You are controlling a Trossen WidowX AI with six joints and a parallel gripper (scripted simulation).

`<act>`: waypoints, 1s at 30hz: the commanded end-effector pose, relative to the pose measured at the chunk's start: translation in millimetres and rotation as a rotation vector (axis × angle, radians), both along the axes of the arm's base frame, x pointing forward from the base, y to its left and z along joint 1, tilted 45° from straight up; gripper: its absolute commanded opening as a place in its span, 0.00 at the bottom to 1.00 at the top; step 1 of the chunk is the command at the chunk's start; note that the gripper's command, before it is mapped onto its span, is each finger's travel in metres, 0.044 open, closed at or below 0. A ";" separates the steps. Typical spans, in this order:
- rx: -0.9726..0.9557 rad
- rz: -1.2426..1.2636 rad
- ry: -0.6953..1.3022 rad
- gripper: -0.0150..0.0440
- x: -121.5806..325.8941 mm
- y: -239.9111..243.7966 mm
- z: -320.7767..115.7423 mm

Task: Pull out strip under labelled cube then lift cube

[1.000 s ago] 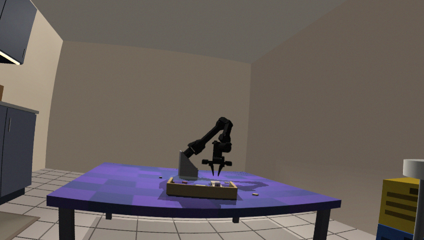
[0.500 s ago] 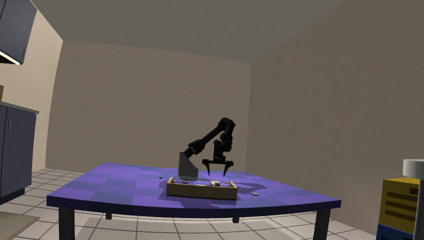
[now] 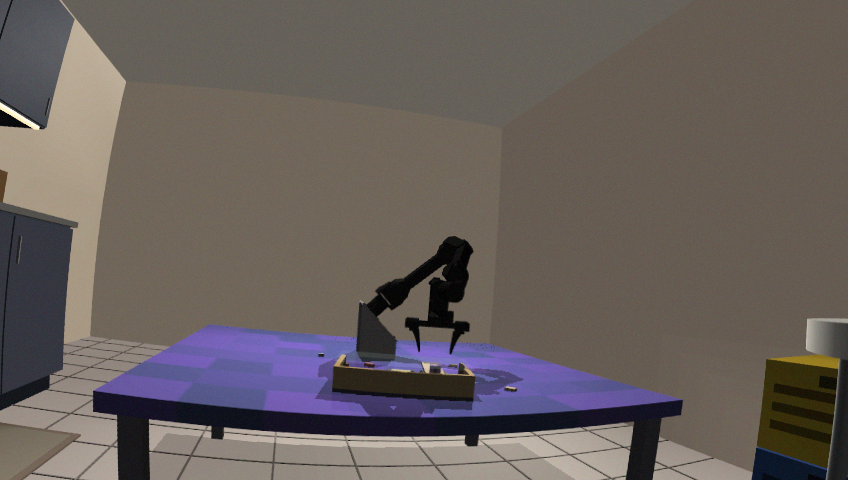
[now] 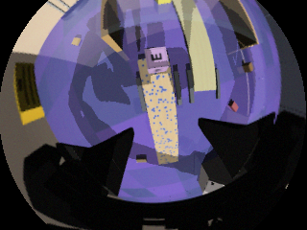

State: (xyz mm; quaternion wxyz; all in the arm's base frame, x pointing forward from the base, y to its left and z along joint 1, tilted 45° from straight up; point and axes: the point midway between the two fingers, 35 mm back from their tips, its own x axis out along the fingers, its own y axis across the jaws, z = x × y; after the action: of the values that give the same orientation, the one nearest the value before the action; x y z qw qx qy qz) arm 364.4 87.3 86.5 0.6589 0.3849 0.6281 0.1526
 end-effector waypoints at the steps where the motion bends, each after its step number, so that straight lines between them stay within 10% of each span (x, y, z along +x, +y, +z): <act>1: 0.003 0.002 -0.002 1.00 14.6 -6.0 0.0; 25: 0.001 0.002 -0.007 1.00 85.1 -36.4 -0.2; 30: 0.001 0.002 -0.007 0.78 86.3 -32.9 -4.0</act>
State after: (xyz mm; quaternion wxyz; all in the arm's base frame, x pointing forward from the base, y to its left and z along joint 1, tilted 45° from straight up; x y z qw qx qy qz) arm 447.3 52.7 85.2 0.6610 0.3842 0.6264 0.1520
